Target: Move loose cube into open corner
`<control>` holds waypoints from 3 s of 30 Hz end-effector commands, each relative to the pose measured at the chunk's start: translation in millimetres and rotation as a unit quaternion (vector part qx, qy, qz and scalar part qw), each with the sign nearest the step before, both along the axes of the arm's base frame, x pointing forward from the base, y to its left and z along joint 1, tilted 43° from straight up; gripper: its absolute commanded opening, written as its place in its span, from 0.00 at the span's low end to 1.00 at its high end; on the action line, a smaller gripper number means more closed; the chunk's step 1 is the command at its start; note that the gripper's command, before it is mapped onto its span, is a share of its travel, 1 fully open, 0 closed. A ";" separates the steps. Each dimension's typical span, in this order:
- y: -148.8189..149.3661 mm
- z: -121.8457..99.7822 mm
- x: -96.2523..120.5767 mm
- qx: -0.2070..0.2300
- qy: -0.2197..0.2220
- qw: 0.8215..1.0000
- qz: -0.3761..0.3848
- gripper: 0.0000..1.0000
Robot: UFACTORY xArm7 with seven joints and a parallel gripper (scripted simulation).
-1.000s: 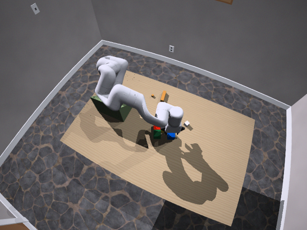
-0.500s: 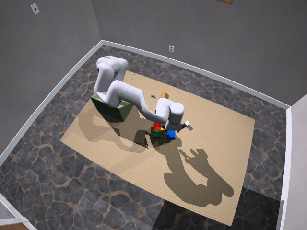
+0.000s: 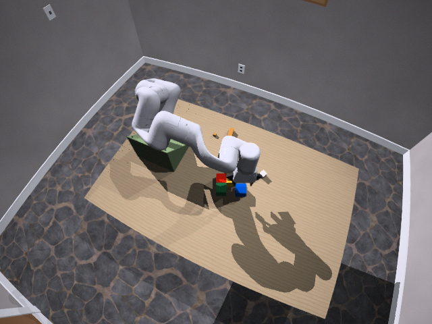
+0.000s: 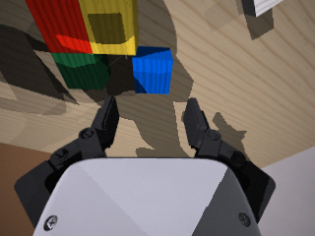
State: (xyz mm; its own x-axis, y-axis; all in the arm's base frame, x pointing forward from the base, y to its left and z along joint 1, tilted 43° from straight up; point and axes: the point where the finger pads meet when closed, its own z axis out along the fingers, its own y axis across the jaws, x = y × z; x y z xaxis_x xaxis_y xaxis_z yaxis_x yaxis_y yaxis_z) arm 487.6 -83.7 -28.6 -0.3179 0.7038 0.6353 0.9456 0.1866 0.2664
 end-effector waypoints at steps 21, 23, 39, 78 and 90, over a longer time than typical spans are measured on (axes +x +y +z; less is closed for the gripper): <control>-2.3 1.6 1.1 -0.001 -0.001 1.000 -0.002 0.00; -2.3 1.6 1.1 -0.001 -0.001 1.000 -0.002 0.00; 3.7 10.7 32.3 -0.001 -0.002 1.000 -0.002 0.00; 22.7 2.7 53.5 -0.001 -0.002 1.000 -0.002 0.00; 42.4 -18.3 55.8 -0.001 -0.002 1.000 -0.002 0.00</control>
